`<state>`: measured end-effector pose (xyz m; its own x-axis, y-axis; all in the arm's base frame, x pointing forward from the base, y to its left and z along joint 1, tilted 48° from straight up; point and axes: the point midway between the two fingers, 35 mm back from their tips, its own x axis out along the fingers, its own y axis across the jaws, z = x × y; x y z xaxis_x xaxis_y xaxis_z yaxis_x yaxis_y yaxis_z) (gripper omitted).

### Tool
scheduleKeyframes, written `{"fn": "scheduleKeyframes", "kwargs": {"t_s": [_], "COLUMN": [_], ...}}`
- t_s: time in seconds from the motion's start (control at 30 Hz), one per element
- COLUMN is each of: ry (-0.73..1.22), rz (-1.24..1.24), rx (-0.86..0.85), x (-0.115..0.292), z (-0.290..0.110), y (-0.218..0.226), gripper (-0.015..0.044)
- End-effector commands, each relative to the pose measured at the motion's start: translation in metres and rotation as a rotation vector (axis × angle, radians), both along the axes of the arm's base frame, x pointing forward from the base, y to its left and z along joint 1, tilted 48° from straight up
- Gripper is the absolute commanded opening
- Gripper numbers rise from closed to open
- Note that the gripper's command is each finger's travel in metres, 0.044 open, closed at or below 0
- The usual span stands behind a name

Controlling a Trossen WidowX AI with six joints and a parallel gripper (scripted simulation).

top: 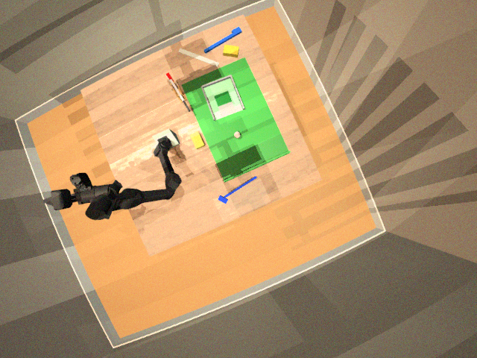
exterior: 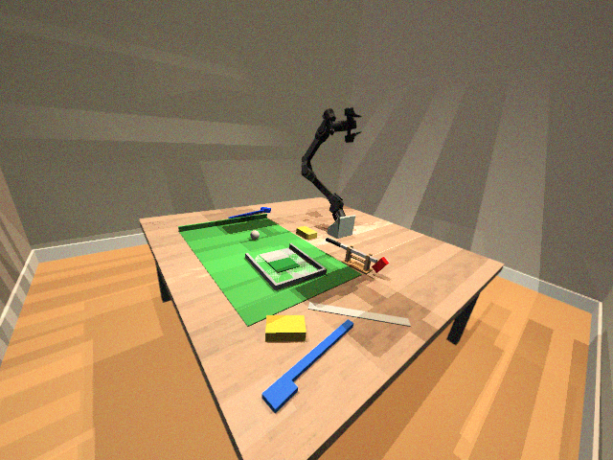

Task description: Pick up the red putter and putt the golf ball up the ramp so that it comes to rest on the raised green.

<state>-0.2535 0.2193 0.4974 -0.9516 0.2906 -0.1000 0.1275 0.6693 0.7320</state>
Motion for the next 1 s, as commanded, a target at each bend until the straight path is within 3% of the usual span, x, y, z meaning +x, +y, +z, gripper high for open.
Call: {"fn": "scheduleKeyframes", "kwargs": {"t_s": [0.0, 0.3, 0.53, 0.77, 0.97], "ry": [-0.004, -0.305, -0.614, -0.945, -1.236], "rz": [-0.001, -0.200, -0.358, -0.380, -0.273], "rx": [0.005, 0.175, 0.214, 0.215, 0.181], "x": [0.000, 0.034, 0.107, 0.188, 0.264], "z": [-0.001, -0.082, -0.160, -0.238, -0.309], "y": [0.001, 0.099, 0.167, 0.202, 0.207], "gripper": [0.0426, 0.0440, 0.0440, 0.0440, 0.0440]}}
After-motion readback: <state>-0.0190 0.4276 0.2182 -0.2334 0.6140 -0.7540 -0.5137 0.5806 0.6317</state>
